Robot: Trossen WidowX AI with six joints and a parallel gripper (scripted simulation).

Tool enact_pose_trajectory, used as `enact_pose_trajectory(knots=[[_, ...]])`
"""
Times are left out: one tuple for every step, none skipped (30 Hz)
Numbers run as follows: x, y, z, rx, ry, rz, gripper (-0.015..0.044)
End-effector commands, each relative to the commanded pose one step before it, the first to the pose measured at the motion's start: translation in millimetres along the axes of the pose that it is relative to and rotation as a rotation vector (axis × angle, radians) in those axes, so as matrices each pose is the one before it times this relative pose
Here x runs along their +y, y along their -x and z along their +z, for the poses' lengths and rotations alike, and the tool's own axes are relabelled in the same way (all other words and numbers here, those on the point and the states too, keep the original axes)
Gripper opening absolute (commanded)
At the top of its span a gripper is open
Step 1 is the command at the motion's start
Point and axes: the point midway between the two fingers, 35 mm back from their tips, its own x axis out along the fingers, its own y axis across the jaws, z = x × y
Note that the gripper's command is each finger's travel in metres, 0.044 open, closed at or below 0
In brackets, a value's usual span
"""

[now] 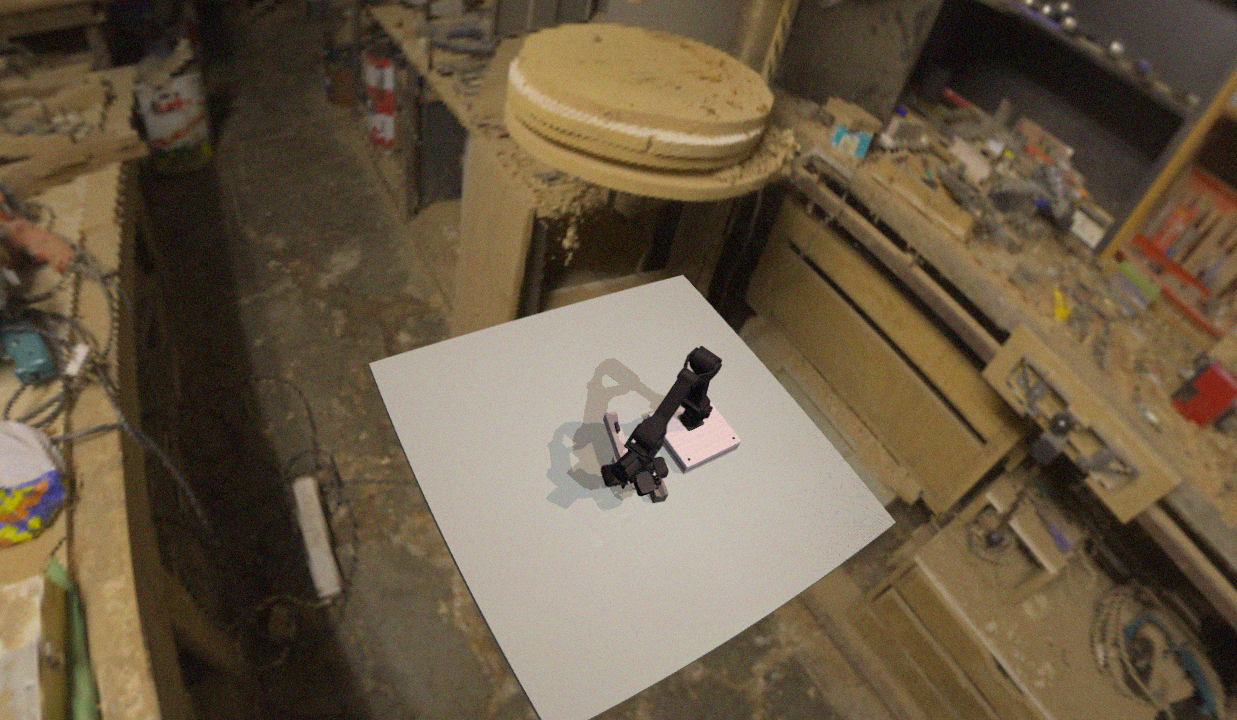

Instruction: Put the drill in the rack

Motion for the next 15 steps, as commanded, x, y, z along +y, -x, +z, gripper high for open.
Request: enact_pose_trajectory(knots=[[0.10, 0.01, 0.09, 0.00030, -0.0003, 0.00055, 0.0072], [0.00, 0.00, 0.00, 0.00000, 0.0000, 0.00000, 0.0046], [0.00, 0.00, 0.00, 0.00000, 0.0000, 0.00000, 0.0020], [0.00, 0.00, 0.00, 0.00000, 0.0000, 0.00000, 0.0013], [0.00, 0.00, 0.00, 0.00000, 0.0000, 0.00000, 0.0007], [0.00, 0.00, 0.00, 0.00000, 0.0000, 0.00000, 0.0000], [0.00, 0.00, 0.00, 0.00000, 0.0000, 0.00000, 0.0000], [0.00, 0.00, 0.00, 0.00000, 0.0000, 0.00000, 0.0000], [0.00, 0.00, 0.00, 0.00000, 0.0000, 0.00000, 0.0000], [0.44, 0.89, 0.00, 0.00006, 0.0020, 0.00149, 0.0000], [0.44, 0.89, 0.00, 0.00006, 0.0020, 0.00149, 0.0000], [0.00, 0.00, 0.00, 0.00000, 0.0000, 0.00000, 0.0000], [0.01, 0.21, 0.04, 0.00000, 0.0000, 0.00000, 0.0000], [0.10, 0.18, 0.01, 0.00000, 0.0000, 0.00001, 0.0000], [0.05, 0.16, 0.02, 0.00000, 0.0000, 0.00000, 0.0000]])
